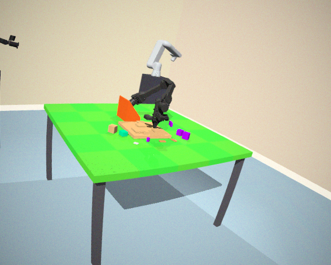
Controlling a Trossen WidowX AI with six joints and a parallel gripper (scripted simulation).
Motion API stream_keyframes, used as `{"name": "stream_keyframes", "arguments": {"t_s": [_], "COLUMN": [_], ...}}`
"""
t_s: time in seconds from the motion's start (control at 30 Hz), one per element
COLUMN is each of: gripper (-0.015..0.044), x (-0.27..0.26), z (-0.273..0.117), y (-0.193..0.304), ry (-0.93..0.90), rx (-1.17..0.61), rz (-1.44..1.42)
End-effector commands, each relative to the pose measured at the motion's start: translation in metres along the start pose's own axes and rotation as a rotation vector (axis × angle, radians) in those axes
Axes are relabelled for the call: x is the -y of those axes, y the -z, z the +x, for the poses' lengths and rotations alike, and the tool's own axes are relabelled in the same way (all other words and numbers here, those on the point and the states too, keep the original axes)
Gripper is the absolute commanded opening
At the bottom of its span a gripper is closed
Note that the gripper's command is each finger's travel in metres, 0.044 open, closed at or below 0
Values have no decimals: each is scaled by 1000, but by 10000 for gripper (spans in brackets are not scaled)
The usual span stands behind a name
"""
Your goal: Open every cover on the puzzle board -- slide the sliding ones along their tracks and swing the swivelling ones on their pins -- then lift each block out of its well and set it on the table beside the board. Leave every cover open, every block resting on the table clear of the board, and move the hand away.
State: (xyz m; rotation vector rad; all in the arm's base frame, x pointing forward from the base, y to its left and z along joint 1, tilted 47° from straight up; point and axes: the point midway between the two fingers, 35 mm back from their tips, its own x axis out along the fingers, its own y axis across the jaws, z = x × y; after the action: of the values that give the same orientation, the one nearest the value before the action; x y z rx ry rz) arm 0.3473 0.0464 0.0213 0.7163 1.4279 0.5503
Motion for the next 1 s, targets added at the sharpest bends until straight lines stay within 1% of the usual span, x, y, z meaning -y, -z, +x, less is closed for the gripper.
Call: {"name": "stream_keyframes", "arguments": {"t_s": [0.0, 0.97], "gripper": [0, 0], "x": [1, 2], "z": [2, 2], "y": [-3, -29], "ry": [-4, -4], "rx": [-6, -5], "rz": [9, 8]}}
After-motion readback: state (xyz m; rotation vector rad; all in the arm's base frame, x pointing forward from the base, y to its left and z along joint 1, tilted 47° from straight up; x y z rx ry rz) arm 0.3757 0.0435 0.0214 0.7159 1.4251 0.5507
